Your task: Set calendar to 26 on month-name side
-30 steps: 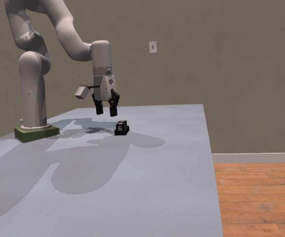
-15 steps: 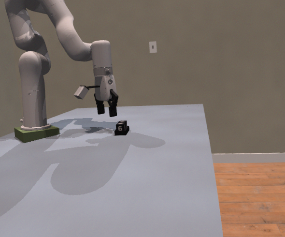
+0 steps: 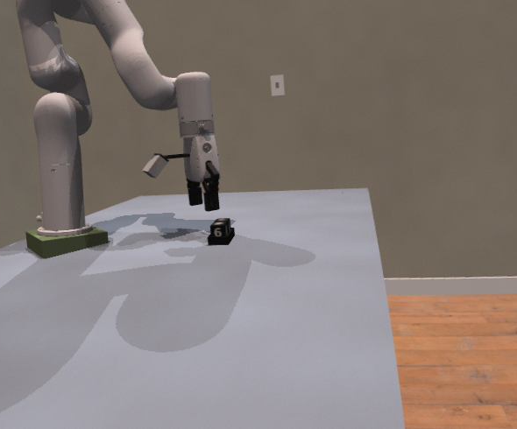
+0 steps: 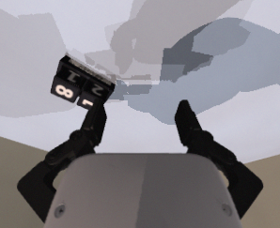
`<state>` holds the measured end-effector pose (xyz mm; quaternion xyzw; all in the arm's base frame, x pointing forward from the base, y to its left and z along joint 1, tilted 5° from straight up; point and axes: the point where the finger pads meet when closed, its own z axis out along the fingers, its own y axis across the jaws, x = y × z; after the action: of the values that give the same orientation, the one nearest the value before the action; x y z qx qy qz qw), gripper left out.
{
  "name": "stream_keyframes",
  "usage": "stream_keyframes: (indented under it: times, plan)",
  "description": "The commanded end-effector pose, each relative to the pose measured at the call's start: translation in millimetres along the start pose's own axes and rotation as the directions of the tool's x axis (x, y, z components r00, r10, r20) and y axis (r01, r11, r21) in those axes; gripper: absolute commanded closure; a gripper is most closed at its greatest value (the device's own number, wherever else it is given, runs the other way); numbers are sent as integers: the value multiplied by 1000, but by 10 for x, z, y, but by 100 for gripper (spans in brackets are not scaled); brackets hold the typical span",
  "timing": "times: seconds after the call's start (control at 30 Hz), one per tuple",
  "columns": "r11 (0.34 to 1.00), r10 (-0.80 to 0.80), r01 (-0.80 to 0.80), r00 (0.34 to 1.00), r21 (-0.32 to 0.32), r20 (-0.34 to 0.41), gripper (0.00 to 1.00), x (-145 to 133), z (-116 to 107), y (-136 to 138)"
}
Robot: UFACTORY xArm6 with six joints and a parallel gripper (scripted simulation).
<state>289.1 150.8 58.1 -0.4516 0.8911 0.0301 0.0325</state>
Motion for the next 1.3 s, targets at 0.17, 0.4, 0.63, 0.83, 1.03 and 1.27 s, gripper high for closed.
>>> stream_keyframes:
  times: [0.17,0.4,0.63,0.83,1.03,1.27]
  plan:
    - [972,236,-236,972,4,1,0,-69,-6,-35]
    - [970,242,-242,970,4,1,0,-250,-6,-126]
    - [910,414,-414,910,4,1,0,-276,-6,-139]
    - [878,479,-479,878,3,2,0,-456,-6,-229]
    - [857,515,-515,857,3,2,0,-478,-6,-240]
    - [745,667,-667,745,3,2,0,-505,-6,-254]
